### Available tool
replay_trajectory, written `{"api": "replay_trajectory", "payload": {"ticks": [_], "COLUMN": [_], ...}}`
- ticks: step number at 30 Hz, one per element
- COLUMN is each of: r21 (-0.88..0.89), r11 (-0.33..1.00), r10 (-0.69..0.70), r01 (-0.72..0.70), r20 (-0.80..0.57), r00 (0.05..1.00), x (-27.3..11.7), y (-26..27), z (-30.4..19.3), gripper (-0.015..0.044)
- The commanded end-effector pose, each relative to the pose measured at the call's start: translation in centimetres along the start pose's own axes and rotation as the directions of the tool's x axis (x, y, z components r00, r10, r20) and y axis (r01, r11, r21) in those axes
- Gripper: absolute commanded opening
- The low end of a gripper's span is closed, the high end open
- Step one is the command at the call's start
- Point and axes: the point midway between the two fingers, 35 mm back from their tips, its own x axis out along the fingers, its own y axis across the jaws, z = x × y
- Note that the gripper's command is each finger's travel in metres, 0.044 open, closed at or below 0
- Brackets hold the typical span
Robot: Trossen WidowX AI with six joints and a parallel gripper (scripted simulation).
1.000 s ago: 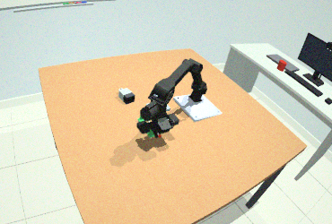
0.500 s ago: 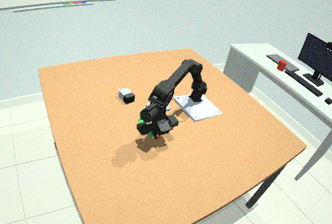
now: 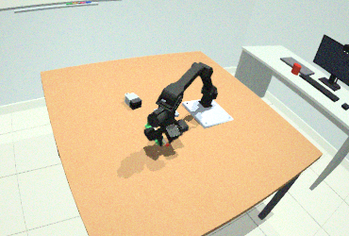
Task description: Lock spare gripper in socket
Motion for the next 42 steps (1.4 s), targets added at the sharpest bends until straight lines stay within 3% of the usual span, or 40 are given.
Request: {"api": "replay_trajectory", "payload": {"ticks": [1,20,25,31,42], "r21": [0.000,0.002,0.002,0.014,0.014], "r11": [1.000,1.000,1.000,0.999,0.999], "r10": [-0.001,-0.001,-0.001,-0.040,-0.045], "r01": [0.001,0.001,0.001,0.040,0.045], "r20": [0.000,0.000,0.001,0.013,0.013], "r00": [1.000,1.000,1.000,0.999,0.999], "x": [-1.1,-6.7,-5.9,-11.5,-11.8], "y": [0.0,0.3,0.3,0.3,0.3], "z": [0.1,0.7,0.7,-4.6,-5.4], "gripper": [0.0200,0.0200,0.0331,0.0180,0.0180]}}
